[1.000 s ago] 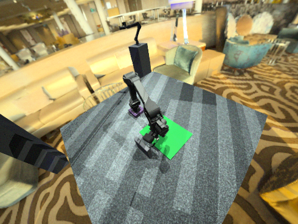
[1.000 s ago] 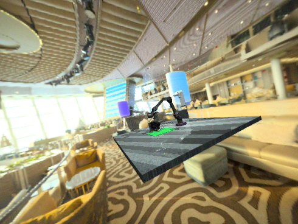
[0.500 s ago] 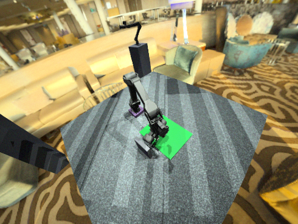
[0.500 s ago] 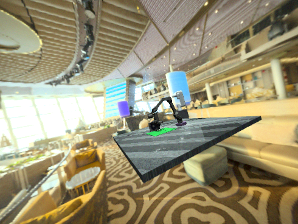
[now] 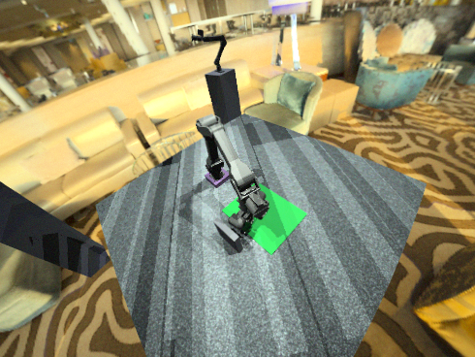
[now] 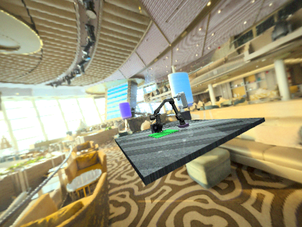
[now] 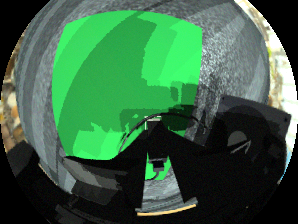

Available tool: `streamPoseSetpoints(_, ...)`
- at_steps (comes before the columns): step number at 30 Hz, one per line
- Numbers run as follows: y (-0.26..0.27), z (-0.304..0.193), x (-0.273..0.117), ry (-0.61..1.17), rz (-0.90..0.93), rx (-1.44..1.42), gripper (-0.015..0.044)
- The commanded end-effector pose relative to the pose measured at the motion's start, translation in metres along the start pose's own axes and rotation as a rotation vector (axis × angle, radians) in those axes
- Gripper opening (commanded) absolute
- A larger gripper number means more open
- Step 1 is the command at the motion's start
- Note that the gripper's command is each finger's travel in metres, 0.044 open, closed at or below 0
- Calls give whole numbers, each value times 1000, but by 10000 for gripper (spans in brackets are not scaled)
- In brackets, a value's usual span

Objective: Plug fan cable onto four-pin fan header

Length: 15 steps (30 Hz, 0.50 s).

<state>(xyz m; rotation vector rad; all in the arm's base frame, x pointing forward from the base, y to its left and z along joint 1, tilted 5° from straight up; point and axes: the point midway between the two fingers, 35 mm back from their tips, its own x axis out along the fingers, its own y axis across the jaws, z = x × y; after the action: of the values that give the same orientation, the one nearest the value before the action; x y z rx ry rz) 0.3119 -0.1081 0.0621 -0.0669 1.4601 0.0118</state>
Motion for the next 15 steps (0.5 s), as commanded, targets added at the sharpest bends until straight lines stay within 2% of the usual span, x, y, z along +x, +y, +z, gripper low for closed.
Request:
streamPoseSetpoints(1,1,0,5,4,5,-4,0)
streamPoseSetpoints(6,1,0,6,4,5,-4,0)
streamPoseSetpoints(15,0,0,2,0,0,0,236)
